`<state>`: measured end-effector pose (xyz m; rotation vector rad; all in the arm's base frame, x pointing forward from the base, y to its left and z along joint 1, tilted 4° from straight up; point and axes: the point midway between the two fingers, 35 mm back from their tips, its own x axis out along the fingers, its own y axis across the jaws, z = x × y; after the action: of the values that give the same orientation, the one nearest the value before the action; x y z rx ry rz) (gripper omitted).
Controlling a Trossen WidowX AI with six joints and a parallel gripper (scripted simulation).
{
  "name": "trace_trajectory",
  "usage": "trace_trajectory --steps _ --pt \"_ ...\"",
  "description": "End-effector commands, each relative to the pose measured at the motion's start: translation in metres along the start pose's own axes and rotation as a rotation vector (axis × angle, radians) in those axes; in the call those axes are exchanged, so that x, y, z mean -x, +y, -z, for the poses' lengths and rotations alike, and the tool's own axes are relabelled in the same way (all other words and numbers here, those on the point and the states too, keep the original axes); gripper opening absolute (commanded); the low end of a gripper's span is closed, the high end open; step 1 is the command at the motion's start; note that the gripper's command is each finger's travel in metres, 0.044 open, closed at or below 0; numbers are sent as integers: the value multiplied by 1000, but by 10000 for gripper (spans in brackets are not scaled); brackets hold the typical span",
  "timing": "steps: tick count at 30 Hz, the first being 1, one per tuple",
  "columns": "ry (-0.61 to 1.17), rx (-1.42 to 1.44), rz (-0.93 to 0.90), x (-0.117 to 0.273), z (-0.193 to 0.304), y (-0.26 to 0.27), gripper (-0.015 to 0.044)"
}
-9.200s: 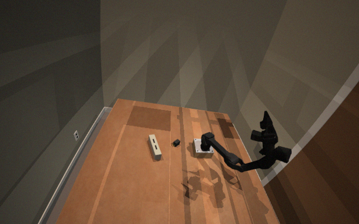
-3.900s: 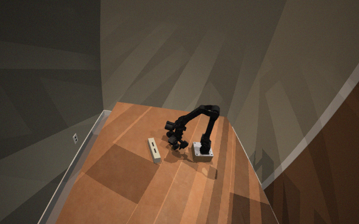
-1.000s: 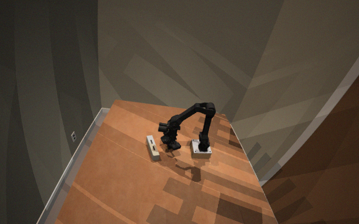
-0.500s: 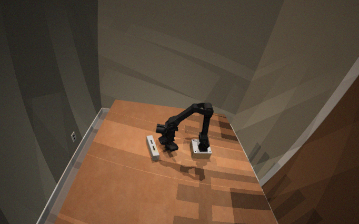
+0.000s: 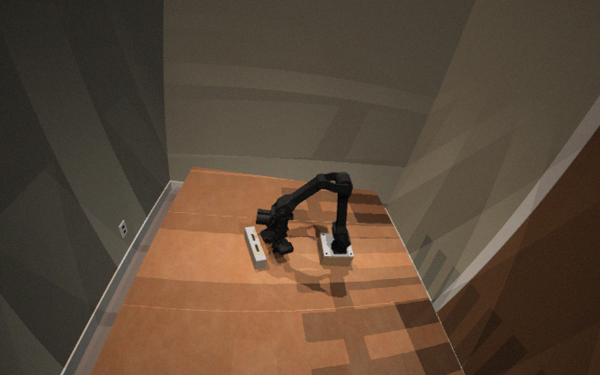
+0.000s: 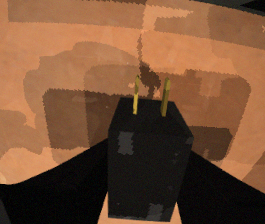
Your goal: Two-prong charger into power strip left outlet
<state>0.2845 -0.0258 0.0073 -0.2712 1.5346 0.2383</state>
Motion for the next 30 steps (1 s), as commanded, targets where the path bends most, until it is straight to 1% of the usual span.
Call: trace_trajectory --steps 1,18,30 --pt "-4 -8 -6 1 -7 1 0" --pt "-5 -30 -8 -1 -29 5 0" --pt "-5 -31 -8 -1 -30 5 0"
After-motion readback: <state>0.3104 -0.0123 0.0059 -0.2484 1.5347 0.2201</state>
